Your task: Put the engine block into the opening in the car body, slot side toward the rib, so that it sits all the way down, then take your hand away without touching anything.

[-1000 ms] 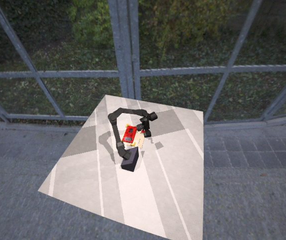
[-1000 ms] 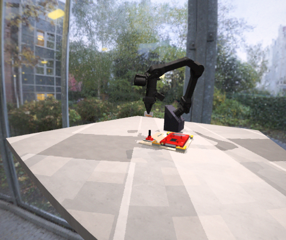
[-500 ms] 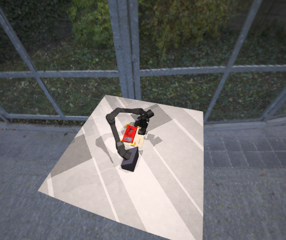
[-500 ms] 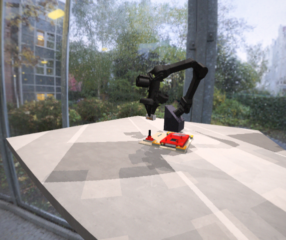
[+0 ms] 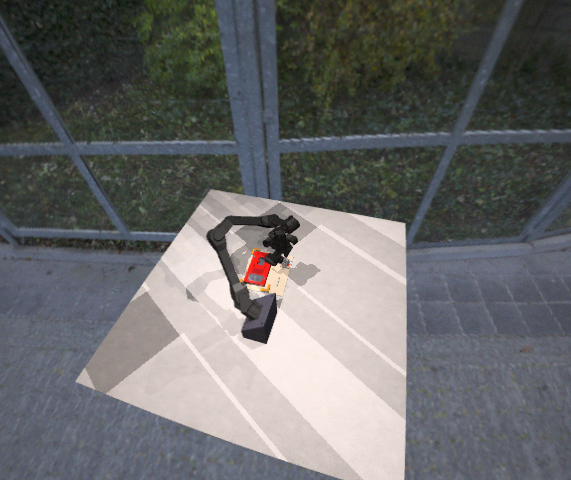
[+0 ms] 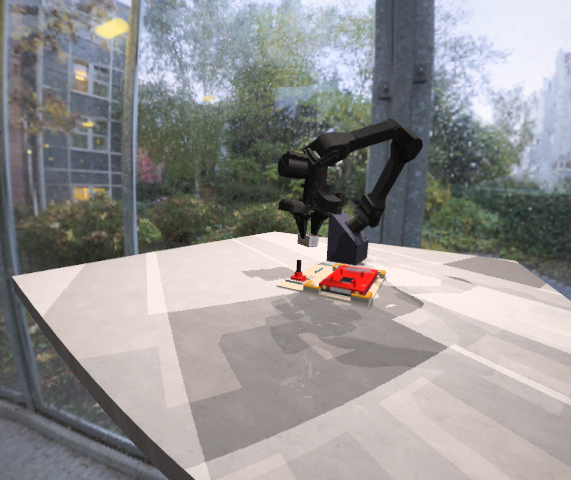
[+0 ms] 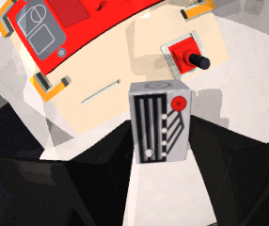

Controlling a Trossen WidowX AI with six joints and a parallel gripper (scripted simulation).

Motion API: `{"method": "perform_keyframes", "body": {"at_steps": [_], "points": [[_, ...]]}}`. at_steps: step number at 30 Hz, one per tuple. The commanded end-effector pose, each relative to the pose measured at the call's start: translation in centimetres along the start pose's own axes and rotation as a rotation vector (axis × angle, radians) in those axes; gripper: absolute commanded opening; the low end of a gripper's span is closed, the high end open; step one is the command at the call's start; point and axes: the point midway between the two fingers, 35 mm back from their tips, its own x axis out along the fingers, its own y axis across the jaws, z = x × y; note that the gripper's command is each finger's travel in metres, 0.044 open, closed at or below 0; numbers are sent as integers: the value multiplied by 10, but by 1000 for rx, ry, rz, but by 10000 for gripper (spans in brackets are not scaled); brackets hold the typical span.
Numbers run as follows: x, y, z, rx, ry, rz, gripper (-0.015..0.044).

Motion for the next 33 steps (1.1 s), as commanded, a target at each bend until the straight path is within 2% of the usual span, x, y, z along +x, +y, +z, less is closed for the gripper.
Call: {"method": "perform_keyframes", "body": {"at_steps": [1, 33], "points": [[-1, -2, 13, 77, -4, -13, 0], [26, 9, 105, 883, -49, 42, 0]]}}
